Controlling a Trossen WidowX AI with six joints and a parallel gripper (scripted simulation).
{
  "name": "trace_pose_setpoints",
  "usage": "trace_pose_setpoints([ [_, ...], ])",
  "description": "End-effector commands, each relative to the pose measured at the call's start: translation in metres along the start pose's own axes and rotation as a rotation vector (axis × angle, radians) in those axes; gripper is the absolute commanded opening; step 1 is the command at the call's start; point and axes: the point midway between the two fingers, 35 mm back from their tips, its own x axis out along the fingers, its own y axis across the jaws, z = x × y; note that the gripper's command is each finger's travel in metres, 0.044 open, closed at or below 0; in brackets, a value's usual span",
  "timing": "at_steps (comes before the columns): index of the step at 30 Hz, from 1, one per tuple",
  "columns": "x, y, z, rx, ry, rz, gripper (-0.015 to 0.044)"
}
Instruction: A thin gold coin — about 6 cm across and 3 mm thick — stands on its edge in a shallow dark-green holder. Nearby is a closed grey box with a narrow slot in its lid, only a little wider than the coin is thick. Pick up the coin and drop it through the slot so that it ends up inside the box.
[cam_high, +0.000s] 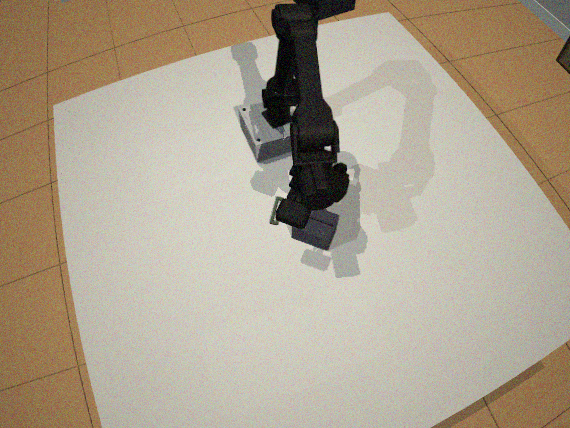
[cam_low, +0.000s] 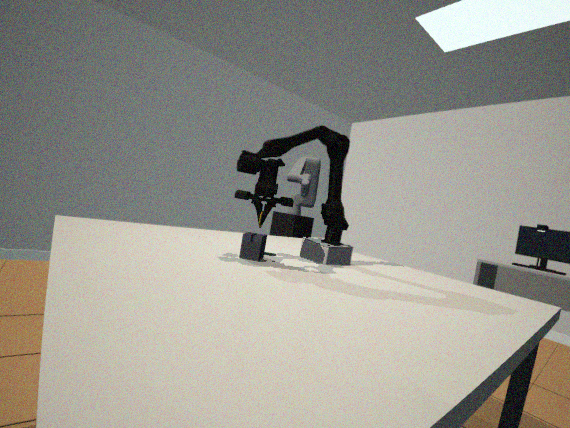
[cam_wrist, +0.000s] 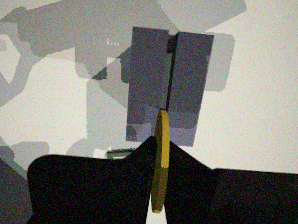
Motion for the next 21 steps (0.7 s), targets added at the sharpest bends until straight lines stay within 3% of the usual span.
trace_pose_setpoints([
  [1, -0.002, -0.003, 0.009, 0.002, -0.001, -0.008, 0.0000],
  [21, 0.001, -0.003, 0.026, -0.005, -0.004, -0.001, 0.0000],
])
